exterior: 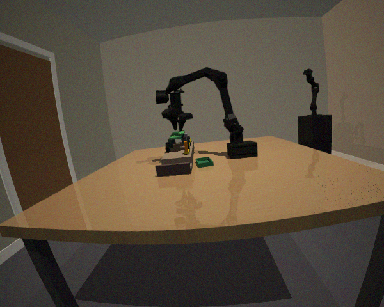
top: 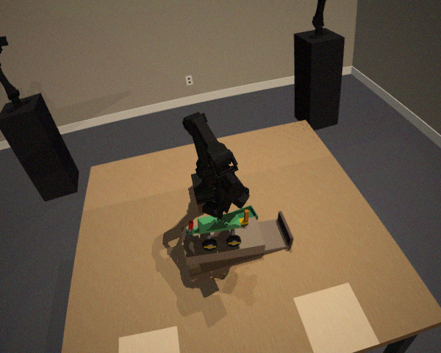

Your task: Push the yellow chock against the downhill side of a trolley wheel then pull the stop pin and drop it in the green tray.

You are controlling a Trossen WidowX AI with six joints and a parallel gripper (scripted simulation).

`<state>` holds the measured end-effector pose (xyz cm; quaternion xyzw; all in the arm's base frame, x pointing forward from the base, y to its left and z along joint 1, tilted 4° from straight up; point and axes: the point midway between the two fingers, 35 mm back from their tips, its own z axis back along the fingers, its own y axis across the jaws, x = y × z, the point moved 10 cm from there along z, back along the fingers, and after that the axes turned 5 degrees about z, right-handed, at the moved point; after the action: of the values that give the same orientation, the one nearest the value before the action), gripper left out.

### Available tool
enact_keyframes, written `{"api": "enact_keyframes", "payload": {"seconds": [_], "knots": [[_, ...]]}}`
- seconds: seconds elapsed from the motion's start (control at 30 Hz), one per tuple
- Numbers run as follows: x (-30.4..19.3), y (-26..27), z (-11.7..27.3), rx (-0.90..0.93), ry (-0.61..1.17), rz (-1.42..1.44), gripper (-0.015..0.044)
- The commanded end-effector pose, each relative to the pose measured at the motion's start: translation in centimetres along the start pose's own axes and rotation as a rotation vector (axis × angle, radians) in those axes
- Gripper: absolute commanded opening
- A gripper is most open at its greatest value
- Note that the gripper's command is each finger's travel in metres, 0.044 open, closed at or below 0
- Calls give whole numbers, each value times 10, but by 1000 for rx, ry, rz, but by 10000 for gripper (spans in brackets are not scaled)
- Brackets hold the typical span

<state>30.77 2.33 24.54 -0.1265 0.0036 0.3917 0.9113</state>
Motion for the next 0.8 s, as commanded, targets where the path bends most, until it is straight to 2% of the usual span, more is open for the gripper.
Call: {"api": "enact_keyframes", "payload": {"seconds": [0.0,0.57,0.77], "knots": [[-10,-10,1,-13,25,114,190],[-72,-55,2,23,160,733,190],[-74,-57,2,27,166,758,190]]}}
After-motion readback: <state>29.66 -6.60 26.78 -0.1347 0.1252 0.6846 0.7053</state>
